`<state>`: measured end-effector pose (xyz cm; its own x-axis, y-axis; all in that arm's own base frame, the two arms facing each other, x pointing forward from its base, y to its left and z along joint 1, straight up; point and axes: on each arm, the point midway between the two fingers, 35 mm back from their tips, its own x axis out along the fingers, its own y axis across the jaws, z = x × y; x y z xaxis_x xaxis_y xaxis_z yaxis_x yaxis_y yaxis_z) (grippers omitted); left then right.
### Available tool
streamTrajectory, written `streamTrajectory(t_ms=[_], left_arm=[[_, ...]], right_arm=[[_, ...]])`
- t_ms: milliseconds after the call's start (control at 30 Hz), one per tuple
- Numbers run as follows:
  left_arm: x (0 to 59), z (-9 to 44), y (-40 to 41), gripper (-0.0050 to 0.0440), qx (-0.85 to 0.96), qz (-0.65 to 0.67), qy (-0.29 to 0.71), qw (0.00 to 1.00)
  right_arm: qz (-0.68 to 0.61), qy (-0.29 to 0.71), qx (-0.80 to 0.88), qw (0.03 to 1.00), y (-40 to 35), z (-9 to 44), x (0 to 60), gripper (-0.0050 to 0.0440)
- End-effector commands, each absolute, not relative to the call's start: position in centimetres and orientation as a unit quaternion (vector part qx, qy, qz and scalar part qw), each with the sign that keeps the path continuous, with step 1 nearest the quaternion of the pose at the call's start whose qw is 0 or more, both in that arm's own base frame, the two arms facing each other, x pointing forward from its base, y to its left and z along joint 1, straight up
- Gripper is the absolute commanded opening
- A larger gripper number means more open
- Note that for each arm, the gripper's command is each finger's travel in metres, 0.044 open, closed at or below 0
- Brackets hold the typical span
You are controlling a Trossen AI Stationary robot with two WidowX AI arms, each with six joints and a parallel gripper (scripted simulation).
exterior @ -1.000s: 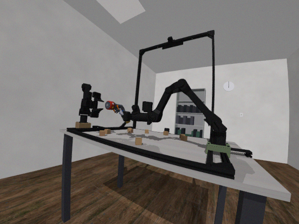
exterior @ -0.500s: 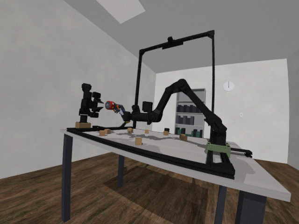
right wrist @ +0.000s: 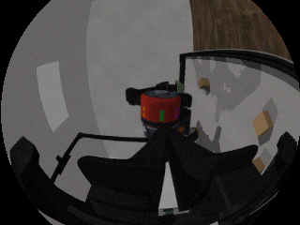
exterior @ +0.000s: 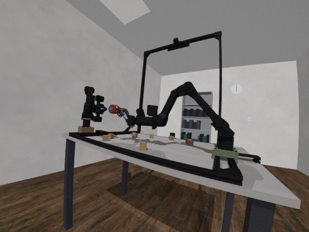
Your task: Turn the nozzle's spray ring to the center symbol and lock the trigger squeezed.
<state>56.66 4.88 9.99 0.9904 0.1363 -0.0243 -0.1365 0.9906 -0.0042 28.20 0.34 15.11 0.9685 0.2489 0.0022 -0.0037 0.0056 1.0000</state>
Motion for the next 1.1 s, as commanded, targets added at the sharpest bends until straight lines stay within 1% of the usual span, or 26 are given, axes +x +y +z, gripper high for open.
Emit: streamTrajectory(t_ms=[0,67,367,433,467,800,1067], left_arm=[[56.8,10.8,4.9,0.0000,0.000,0.070,0.000,0.998],[56.8,10.8,4.9,0.0000,0.000,0.070,0.000,0.998],[56.8,10.8,4.9,0.0000,0.000,0.070,0.000,0.998],[56.8,10.8,4.9,0.0000,0.000,0.070,0.000,0.998],[56.8,10.8,4.9,0.0000,0.000,0.070,0.000,0.998],[56.8,10.8,4.9,0.0000,0.000,0.070,0.000,0.998],[56.8,10.8,4.9,0.0000,0.000,0.070,0.000,0.998]], right_arm=[[0.091,0.089,0.699,0.703,0.4,15.1,28.1,0.0000],[0.091,0.089,0.699,0.703,0.4,15.1,28.1,0.0000],[0.090,0.088,0.699,0.704,0.4,15.1,28.2,0.0216],[0.090,0.088,0.699,0.704,0.4,15.1,28.2,0.0216],[0.090,0.088,0.699,0.704,0.4,15.1,28.2,0.0240],[0.070,0.111,0.699,0.703,1.3,14.7,26.8,0.0000],[0.056,0.127,0.698,0.703,2.0,14.1,25.6,0.0000]])
